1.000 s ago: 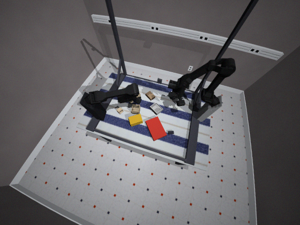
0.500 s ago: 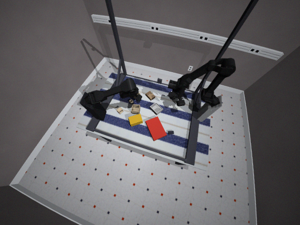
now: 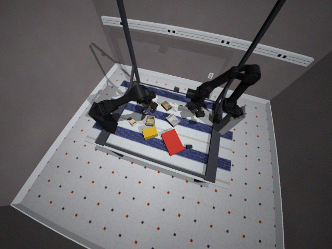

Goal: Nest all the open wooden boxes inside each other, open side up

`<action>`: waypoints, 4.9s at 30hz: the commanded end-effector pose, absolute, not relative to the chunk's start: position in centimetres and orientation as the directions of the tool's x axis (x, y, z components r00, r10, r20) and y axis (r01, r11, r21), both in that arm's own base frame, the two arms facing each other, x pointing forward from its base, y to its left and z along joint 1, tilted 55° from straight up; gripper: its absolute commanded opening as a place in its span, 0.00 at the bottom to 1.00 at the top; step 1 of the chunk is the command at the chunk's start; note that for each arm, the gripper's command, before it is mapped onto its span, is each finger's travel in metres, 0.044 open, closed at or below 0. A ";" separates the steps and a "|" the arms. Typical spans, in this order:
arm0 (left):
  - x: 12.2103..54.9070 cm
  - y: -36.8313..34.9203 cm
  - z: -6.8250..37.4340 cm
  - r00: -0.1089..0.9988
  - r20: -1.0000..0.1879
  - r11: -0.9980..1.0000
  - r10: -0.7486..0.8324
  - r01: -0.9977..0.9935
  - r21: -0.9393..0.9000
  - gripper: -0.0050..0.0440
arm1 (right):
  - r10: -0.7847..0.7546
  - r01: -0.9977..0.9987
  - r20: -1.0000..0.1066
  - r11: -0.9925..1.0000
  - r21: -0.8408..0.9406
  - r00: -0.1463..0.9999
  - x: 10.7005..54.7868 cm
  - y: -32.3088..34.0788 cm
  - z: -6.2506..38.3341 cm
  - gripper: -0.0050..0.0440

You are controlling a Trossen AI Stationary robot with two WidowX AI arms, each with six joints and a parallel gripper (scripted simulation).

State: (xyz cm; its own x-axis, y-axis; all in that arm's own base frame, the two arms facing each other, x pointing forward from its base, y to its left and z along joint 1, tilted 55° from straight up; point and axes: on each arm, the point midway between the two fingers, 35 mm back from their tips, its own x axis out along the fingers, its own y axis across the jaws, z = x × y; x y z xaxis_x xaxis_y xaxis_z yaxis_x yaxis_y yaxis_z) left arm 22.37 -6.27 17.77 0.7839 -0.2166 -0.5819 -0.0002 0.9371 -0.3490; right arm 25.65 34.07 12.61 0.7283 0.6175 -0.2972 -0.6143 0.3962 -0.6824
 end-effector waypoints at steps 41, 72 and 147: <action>22.3 -6.3 18.4 0.797 -0.562 0.934 -0.221 0.007 -0.357 0.92 | 0.228 -0.609 -0.570 0.403 -0.683 0.790 22.2 33.4 16.0 0.92; 22.3 -6.3 18.4 0.797 -0.562 0.934 -0.221 0.007 -0.357 0.92 | 0.228 -0.609 -0.570 0.403 -0.683 0.790 22.2 33.4 16.0 0.92; 22.3 -6.3 18.4 0.797 -0.562 0.934 -0.221 0.007 -0.357 0.92 | 0.228 0.027 -0.568 0.914 0.404 0.791 25.8 34.4 13.4 0.40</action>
